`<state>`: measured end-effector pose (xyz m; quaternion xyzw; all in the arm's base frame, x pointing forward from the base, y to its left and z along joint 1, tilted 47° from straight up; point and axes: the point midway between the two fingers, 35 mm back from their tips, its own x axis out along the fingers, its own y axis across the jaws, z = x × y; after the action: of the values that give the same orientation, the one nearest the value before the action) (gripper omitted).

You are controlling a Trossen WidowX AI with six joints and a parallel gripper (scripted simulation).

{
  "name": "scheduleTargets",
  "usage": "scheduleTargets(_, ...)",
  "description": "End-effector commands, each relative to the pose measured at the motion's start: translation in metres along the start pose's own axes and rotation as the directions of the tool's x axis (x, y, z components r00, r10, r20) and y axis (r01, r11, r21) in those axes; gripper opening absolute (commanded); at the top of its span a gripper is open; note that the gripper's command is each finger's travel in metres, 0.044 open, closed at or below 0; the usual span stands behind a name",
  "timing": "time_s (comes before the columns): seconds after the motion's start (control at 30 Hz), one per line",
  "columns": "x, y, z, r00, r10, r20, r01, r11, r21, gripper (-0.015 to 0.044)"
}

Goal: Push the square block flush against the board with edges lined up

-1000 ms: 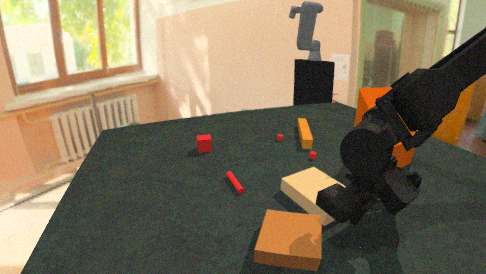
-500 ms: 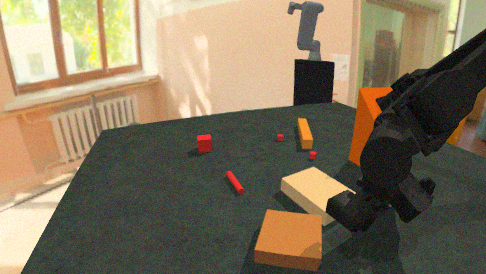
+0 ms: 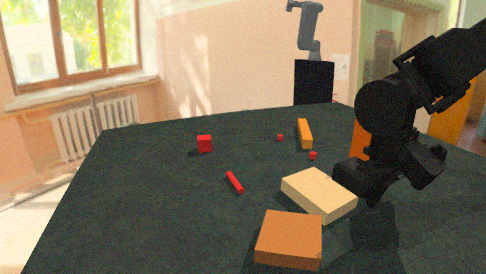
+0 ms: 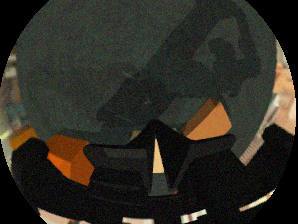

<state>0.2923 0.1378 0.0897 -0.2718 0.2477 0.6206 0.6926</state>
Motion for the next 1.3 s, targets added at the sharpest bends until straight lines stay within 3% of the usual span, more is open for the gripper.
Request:
scheduleTargets(0.0, -0.004, 0.003, -0.003, 1.0, -0.004, 0.004, 0.004, 0.997, 0.072, 0.0)
scheduleTargets(0.27, -0.005, 0.015, -0.019, 1.0, -0.003, 0.0, 0.003, 0.94, 0.342, 0.0)
scheduleTargets(0.57, -0.005, 0.028, -0.035, 1.0, -0.002, -0.002, 0.003, 0.789, 0.614, 0.0)
scheduleTargets(0.93, -0.004, 0.047, -0.054, 1.0, -0.001, -0.002, 0.003, 0.503, 0.864, 0.0)
scheduleTargets(1.27, -0.004, 0.065, -0.069, 1.0, -0.001, -0.001, 0.001, 0.179, 0.984, 0.0)
